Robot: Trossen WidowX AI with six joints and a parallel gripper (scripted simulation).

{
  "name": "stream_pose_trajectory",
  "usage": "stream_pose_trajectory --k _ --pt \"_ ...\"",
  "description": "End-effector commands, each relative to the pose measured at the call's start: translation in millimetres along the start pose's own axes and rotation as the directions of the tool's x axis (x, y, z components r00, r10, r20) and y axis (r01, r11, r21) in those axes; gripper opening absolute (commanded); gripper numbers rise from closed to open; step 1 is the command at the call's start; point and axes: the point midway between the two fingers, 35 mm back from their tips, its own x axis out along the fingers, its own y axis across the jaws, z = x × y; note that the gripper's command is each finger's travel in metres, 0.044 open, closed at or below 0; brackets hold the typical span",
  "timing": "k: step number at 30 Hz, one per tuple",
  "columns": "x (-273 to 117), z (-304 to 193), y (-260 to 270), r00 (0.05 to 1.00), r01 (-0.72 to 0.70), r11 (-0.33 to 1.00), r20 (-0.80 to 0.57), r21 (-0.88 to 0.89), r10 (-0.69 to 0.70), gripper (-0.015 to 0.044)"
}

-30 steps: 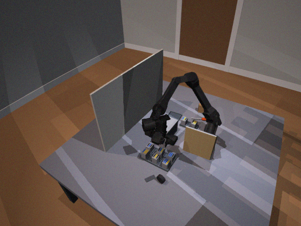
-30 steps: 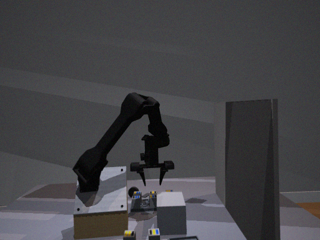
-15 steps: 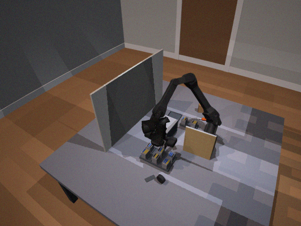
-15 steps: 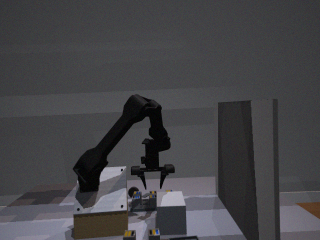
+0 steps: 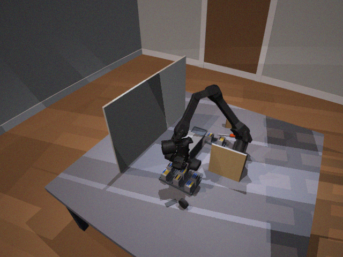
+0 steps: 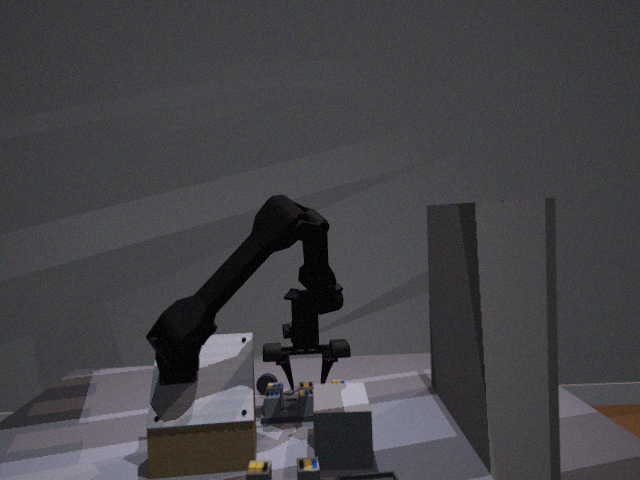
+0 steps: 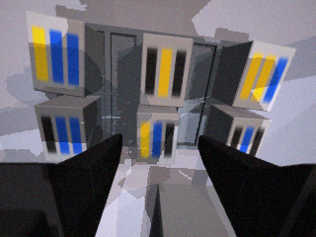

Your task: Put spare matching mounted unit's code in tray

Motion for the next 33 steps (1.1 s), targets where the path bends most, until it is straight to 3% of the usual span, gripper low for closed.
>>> stream_pose_trajectory --k 1,28,33 --pt "8 -1 1 1.0 0.002 1.0 -0.005 -0.006 -0.002 0.03" --pt "42 -4 3 1.0 0.001 1.0 -0.01 -0.005 -0.001 0.03" --pt "41 -3 3 1.0 -0.002 1.0 -0.006 -0.002 0.002 0.0169"
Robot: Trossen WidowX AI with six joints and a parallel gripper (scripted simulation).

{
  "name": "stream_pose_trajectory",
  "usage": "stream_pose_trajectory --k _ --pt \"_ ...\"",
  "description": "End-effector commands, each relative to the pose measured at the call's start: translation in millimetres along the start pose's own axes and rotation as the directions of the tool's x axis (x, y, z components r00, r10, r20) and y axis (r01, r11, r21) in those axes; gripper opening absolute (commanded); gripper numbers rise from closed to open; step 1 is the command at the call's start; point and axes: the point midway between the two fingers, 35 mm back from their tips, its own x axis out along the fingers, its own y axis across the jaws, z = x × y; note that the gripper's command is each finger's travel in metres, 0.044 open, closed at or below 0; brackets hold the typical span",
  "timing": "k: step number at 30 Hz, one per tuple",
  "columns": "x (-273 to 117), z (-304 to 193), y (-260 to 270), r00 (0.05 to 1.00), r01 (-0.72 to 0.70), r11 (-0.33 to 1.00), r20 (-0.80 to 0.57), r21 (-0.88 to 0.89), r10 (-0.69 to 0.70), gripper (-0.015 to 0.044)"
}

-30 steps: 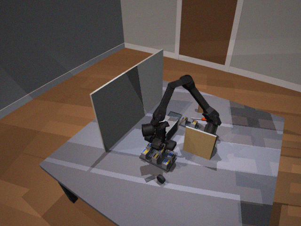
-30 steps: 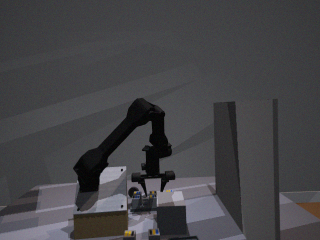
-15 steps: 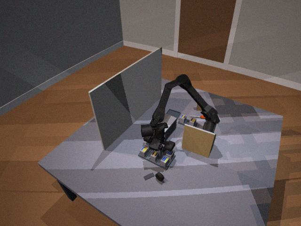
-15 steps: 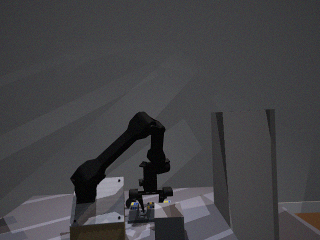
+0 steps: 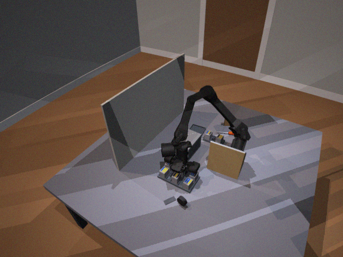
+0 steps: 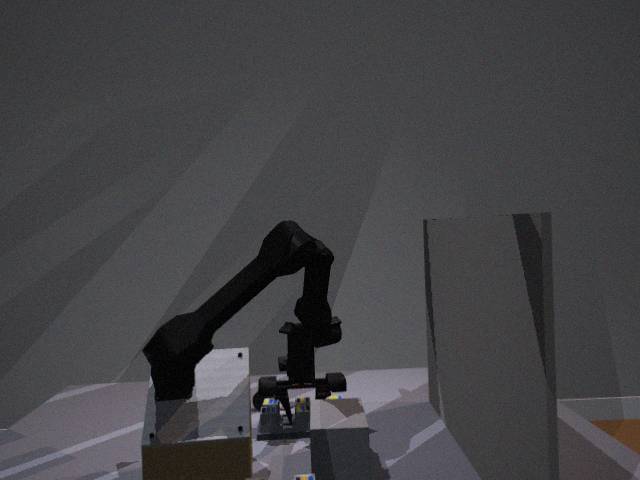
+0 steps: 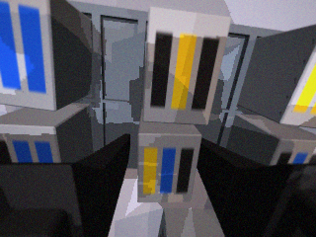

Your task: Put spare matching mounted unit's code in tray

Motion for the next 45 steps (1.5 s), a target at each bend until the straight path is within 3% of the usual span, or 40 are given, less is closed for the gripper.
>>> stream_pose_trajectory --k 1,7,11,19,29,39,45 --pt "0 0 0 1.0 0.0 1.0 0.0 0.0 0.0 0.0142" --pt "0 0 0 1.0 0.0 1.0 0.0 0.0 0.0 0.0103" --pt "0 0 0 1.0 0.0 1.0 0.0 0.0 0.0 0.0" --pt "-1 0 0 1.0 0.0 1.0 0.001 0.0 0.0 0.0" --pt "-75 1 -1 1.0 0.003 1.0 0.002 -0.003 -0.003 0.0" --pt "-77 0 -1 1.0 0.004 1.0 -0.002 -0.008 -0.004 0.0" --pt "-123 -2 0 1.0 0.004 1.0 0.004 -0.006 -0.003 0.0"
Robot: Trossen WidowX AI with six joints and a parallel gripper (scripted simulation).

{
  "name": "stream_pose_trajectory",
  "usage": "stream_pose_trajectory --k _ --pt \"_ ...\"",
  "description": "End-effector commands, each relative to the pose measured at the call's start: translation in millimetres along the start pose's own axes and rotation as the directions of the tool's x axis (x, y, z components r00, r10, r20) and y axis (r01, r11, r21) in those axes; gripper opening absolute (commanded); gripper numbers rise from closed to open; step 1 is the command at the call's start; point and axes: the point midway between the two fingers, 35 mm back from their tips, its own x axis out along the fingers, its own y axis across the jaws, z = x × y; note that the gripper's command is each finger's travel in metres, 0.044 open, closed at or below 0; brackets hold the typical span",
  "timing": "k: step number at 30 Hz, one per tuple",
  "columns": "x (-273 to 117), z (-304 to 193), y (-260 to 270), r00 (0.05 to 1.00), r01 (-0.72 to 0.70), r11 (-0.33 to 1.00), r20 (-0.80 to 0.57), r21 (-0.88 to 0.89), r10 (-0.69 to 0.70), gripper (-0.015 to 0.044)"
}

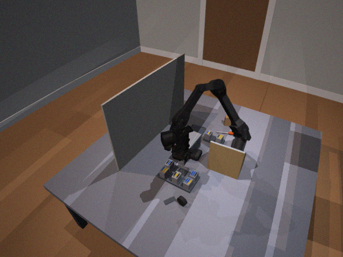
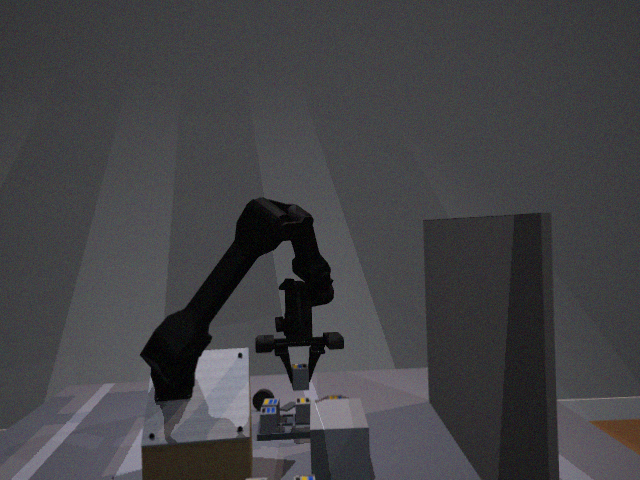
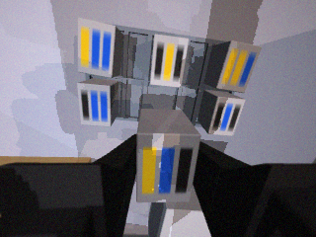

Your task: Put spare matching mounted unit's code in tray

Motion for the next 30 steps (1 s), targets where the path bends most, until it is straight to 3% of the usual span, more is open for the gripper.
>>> stream_pose_trajectory --k 1,4,12,30 --pt "-38 0 -1 1.0 0.012 1.0 0.018 0.01 -0.012 0.0" --pt "-58 -4 1 1.0 0.011 1.0 0.018 0.011 -0.011 0.0" --pt "-61 -10 -4 1.0 0.005 1.0 0.029 0.016 -0.005 0.0" --pt "-69 -90 -60 0.993 -0.024 0.998 0.114 0.062 0.017 0.0"
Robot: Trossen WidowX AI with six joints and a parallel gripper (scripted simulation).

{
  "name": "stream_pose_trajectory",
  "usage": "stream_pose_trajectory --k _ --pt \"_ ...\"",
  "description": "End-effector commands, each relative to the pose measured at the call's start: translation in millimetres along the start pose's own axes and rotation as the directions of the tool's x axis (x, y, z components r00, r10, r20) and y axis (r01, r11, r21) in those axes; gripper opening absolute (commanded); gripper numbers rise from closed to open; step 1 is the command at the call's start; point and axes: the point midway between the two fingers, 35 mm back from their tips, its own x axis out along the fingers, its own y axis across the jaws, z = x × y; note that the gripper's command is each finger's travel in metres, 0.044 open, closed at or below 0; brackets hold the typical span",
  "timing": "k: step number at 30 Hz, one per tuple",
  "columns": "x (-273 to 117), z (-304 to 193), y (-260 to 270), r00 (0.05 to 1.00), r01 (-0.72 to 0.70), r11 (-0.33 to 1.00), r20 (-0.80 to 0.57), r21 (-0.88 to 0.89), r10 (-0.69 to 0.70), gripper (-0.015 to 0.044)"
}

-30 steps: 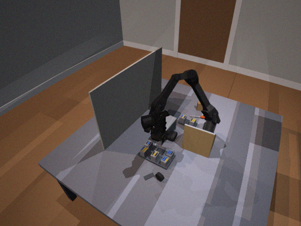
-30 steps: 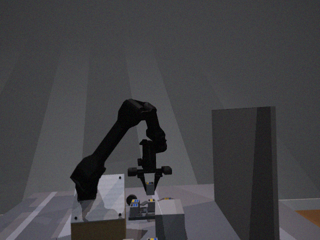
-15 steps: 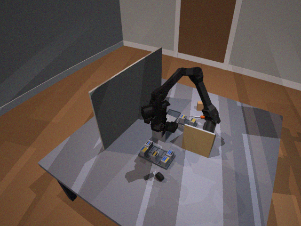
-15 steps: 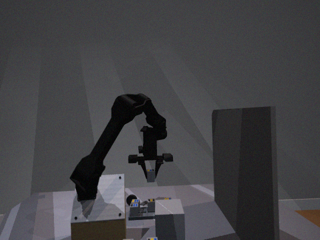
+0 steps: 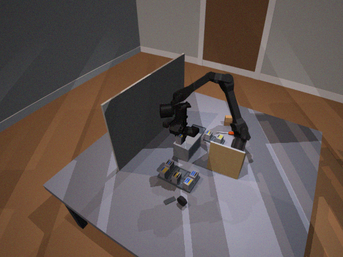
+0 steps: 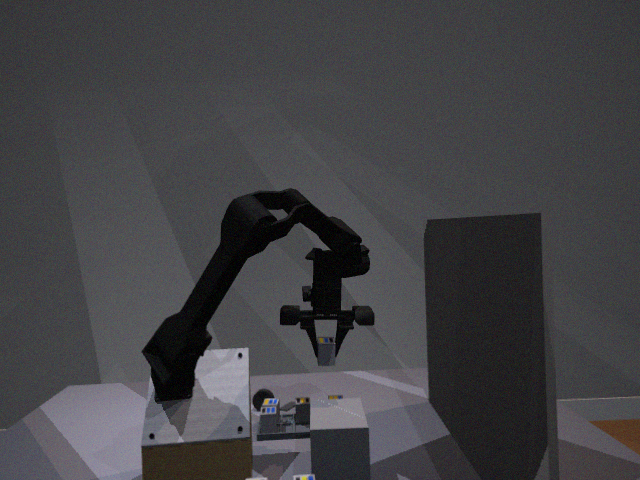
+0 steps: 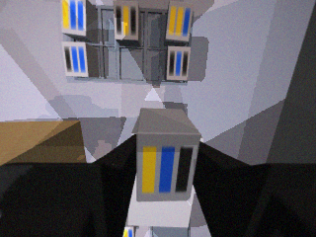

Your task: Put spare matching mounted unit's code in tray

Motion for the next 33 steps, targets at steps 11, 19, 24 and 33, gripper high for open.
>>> stream_pose_trajectory --k 11,19,24,33 --pt "-13 -99 -47 0.999 0.039 0.999 0.006 -0.025 -0.039 0.0" --pt "-16 -167 -59 0.998 0.052 0.998 -0.021 -0.038 -0.053 0.0" --pt "-19 -211 -58 0.997 0.055 0.998 -0.047 -0.045 -0.057 0.0" --pt "-23 -284 -45 0.993 0.043 0.998 -0.106 -0.055 -0.048 0.0"
